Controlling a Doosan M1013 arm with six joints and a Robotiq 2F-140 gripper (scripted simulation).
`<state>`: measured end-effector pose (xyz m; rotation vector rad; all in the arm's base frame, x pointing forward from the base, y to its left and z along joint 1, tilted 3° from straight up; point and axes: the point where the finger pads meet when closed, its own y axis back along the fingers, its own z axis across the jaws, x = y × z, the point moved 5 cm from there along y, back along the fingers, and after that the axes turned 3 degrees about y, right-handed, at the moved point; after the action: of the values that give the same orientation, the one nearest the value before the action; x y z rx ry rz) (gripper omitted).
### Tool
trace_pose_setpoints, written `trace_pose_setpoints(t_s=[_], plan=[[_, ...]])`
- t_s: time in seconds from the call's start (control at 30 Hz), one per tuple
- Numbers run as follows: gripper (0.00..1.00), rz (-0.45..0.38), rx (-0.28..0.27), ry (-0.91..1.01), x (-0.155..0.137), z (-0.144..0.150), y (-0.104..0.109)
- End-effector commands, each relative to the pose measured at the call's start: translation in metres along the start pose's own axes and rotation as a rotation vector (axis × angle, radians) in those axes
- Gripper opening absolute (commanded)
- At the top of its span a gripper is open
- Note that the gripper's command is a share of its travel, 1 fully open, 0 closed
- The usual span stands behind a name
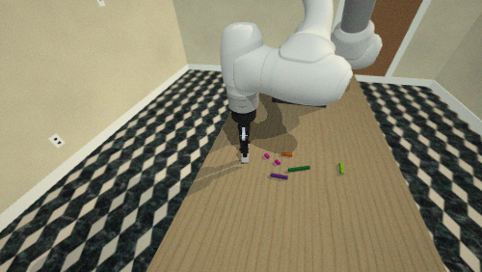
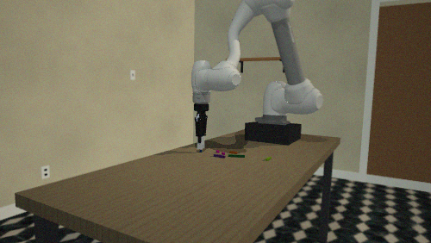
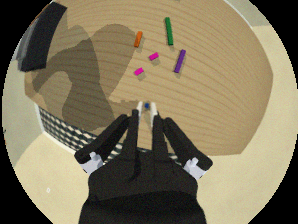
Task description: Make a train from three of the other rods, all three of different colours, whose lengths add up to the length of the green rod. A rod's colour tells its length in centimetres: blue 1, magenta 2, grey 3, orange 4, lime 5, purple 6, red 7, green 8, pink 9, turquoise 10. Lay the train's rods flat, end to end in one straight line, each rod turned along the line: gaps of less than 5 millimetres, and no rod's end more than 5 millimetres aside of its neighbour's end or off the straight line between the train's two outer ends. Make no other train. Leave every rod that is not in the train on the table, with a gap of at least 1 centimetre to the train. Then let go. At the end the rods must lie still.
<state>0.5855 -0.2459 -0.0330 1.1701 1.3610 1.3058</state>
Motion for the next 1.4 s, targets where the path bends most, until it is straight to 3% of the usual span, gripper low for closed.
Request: trace_pose_setpoints(t_s=[0.0, 1.37], plan=[[0.15, 0.0, 0.0, 0.0, 0.0, 0.0, 0.0], [0.15, 0.0, 0.0, 0.0, 0.0, 0.0, -0.017]])
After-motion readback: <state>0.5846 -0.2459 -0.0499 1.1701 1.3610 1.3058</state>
